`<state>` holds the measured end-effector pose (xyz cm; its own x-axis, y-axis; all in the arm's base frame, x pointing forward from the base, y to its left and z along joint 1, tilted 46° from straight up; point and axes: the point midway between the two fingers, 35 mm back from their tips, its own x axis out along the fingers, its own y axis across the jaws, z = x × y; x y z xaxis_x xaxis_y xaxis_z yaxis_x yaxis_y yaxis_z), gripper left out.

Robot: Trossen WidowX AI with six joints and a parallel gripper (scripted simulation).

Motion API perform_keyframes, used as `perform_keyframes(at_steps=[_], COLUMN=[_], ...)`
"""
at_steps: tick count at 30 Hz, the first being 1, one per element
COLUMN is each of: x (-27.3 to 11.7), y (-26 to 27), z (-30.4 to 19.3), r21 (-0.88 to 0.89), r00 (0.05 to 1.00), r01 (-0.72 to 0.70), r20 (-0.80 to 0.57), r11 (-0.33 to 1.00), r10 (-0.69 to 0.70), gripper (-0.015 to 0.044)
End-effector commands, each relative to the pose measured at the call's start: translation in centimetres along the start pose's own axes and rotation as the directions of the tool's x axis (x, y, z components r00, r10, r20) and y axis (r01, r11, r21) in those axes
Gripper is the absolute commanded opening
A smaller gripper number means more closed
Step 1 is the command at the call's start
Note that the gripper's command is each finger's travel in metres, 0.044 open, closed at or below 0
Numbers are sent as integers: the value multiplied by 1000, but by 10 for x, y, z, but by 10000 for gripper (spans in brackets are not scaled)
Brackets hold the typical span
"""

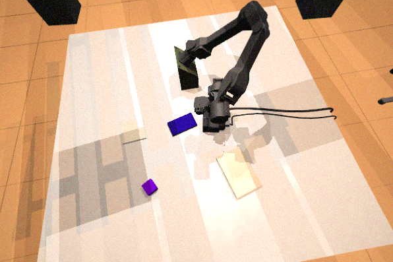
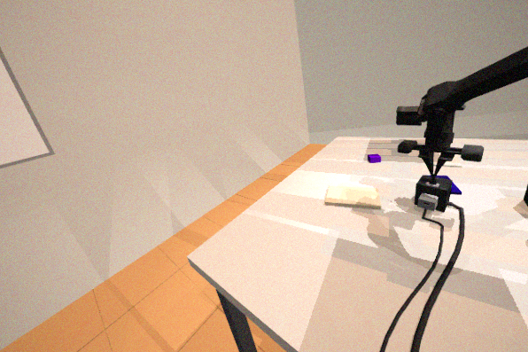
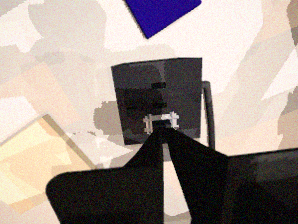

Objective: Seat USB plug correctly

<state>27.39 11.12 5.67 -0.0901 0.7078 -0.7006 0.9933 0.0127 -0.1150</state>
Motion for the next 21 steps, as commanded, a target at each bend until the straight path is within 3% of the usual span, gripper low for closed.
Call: perform_keyframes(at_steps=[1,7,11,21], x=[2,2,0,0], y=[-1,-1,0,0], z=[-1,-1,0,0], r21=[-2,-2,0,0], r00=[1000,1000,1000,1000], r01=[5,5,0,0], r20=[-1,-1,0,0], r11=[1000,1000,1000,1000], r10=[-5,-5,0,0], gripper=[0,0,95,95])
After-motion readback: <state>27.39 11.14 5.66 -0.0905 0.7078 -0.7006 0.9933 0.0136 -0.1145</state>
